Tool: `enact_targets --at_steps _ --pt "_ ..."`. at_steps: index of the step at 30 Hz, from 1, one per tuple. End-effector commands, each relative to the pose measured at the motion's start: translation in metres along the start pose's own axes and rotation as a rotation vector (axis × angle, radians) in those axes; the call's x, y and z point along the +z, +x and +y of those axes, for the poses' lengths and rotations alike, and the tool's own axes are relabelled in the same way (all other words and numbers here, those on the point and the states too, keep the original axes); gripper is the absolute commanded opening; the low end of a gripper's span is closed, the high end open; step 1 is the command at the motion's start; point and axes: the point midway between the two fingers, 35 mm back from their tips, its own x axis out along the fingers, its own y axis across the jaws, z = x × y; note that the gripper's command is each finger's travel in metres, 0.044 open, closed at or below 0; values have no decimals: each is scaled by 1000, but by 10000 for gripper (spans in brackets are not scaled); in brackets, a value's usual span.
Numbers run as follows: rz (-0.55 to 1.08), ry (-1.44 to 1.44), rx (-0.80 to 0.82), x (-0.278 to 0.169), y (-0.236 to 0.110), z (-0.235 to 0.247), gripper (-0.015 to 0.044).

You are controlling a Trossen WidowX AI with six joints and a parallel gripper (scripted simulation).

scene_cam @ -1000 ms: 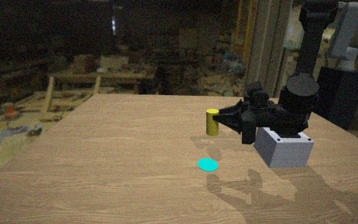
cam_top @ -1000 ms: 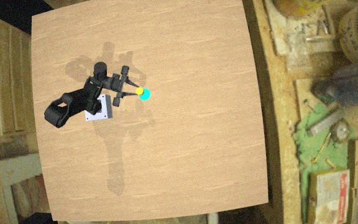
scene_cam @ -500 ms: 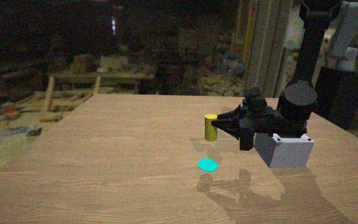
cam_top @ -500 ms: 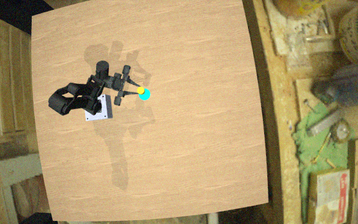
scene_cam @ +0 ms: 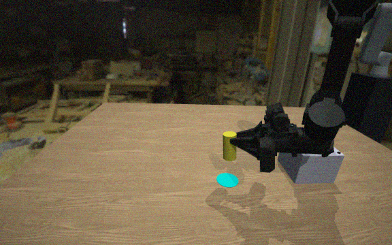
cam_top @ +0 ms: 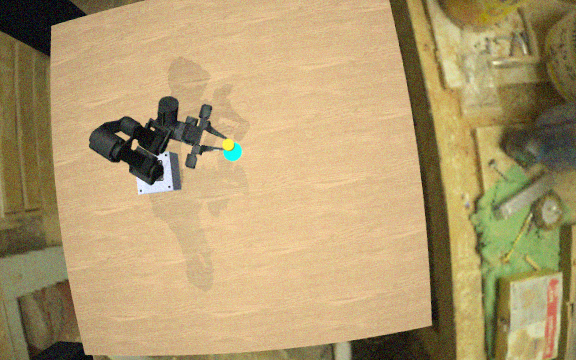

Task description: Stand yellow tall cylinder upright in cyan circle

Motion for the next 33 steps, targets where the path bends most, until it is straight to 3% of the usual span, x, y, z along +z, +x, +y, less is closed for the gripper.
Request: enact_targets --at_steps 1,33 --pt "-2 9 -6 -4 1 0 105" --pt "6 33 -26 -44 7 -6 105"
